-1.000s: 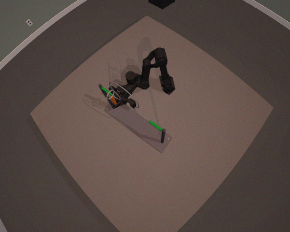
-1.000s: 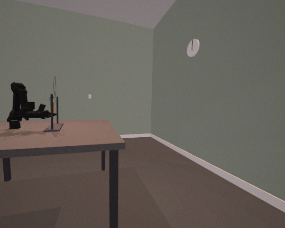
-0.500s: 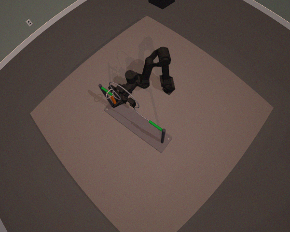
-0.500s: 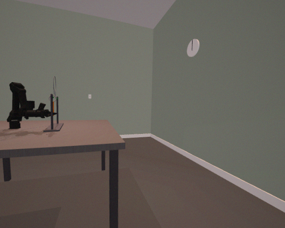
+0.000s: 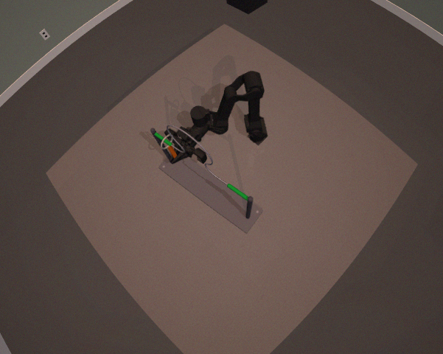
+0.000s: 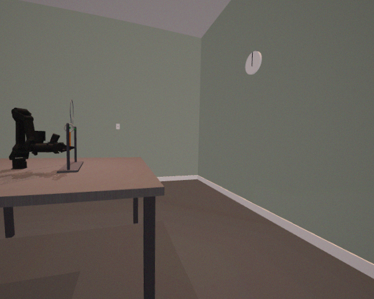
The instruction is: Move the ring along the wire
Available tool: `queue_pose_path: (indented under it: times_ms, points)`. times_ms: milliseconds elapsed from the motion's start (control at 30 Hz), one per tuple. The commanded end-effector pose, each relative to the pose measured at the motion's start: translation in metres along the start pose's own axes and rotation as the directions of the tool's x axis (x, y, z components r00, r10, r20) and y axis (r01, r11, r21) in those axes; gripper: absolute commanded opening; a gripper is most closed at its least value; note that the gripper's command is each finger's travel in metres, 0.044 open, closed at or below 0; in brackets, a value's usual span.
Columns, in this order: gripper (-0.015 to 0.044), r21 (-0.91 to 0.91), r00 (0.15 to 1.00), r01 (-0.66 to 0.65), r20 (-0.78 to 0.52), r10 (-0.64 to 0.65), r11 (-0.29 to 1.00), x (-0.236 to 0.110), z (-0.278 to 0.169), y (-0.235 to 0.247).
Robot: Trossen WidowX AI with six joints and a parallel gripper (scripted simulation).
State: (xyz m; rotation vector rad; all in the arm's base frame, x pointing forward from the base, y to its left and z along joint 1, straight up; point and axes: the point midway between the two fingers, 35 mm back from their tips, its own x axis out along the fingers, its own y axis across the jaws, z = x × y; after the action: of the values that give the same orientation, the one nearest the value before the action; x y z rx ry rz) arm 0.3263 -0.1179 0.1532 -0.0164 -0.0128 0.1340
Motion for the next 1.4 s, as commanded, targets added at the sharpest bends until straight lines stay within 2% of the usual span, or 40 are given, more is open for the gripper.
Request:
queue_pose_path:
  times_ms: [0,1367]
  points:
    - [-0.015,0.002,1.0,-0.005,0.002,0.005,1.0,0.0,0.001,0.0]
    - [-0.015,0.014,1.0,-0.006,0.002,0.006,1.0,0.001,0.001,0.029]
